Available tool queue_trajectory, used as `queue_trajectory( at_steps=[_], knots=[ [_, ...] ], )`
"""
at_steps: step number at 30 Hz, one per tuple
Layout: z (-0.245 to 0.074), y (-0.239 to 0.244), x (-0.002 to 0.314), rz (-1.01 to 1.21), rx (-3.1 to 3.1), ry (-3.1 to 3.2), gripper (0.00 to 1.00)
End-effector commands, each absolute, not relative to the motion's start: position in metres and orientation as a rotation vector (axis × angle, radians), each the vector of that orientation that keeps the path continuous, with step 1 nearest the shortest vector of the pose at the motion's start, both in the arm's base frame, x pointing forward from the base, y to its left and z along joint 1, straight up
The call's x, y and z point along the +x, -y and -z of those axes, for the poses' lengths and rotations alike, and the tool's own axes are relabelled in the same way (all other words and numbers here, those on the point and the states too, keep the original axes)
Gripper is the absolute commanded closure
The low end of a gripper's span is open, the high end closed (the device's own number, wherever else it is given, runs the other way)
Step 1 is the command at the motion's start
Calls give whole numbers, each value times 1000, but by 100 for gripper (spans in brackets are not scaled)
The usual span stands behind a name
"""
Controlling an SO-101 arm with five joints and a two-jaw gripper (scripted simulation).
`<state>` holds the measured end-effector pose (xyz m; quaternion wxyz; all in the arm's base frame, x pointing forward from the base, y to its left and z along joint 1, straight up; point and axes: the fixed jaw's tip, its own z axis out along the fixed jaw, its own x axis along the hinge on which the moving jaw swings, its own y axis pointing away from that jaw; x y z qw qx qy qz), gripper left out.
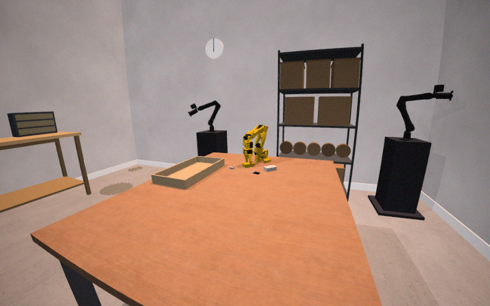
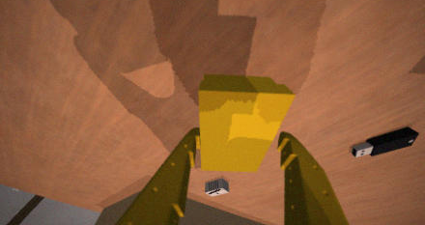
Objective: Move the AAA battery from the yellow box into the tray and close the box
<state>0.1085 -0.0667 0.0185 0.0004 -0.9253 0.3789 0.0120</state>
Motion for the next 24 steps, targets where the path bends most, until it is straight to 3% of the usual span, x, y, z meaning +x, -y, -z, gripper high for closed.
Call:
queue_trajectory(
  at_steps=[1, 24],
  knots=[
    [-56, 63, 112, 0, -2906, -1193, 69],
    [-67, 61, 111, 0, -2906, -1193, 69]
  ],
)
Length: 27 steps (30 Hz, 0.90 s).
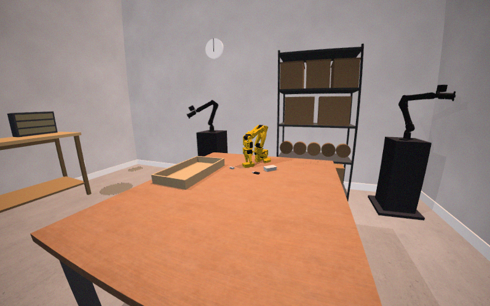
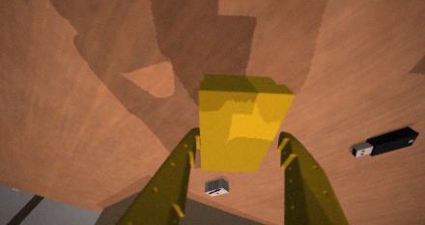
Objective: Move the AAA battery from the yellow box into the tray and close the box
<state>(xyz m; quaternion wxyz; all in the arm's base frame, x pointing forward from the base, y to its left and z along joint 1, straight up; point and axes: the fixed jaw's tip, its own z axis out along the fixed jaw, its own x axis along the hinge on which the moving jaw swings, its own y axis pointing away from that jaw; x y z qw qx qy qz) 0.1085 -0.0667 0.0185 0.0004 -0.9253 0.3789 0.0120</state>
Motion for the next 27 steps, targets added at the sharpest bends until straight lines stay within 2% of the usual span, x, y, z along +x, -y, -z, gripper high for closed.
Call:
queue_trajectory(
  at_steps=[1, 15, 18, 23, 27],
  knots=[
    [-67, 61, 111, 0, -2906, -1193, 69],
    [-68, 62, 111, 9, -2907, -1192, 69],
    [-76, 62, 113, 102, -2913, -1183, 69],
    [-87, 64, 113, 385, -2918, -1148, 69],
    [-87, 64, 112, 402, -2918, -1145, 69]
  ],
)
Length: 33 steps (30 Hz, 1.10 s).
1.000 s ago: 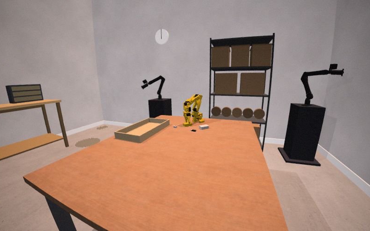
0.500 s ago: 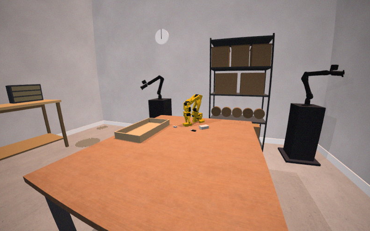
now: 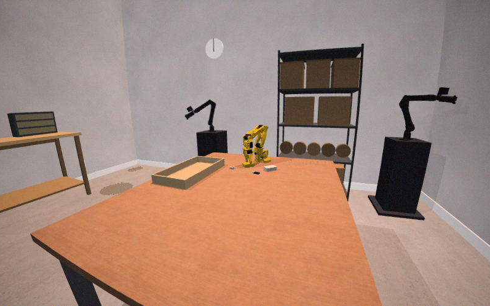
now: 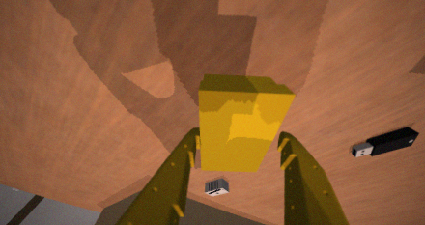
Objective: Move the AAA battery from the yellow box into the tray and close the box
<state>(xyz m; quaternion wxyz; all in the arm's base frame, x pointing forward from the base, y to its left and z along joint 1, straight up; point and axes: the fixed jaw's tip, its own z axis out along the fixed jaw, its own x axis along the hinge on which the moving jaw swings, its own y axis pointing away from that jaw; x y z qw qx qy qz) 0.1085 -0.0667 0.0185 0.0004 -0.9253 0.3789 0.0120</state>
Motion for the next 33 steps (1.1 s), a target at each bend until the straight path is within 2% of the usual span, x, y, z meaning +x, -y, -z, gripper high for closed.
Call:
queue_trajectory(
  at_steps=[1, 33],
  knots=[
    [-87, 64, 112, 402, -2918, -1145, 69],
    [-87, 67, 113, 401, -2933, -1144, 69]
  ],
)
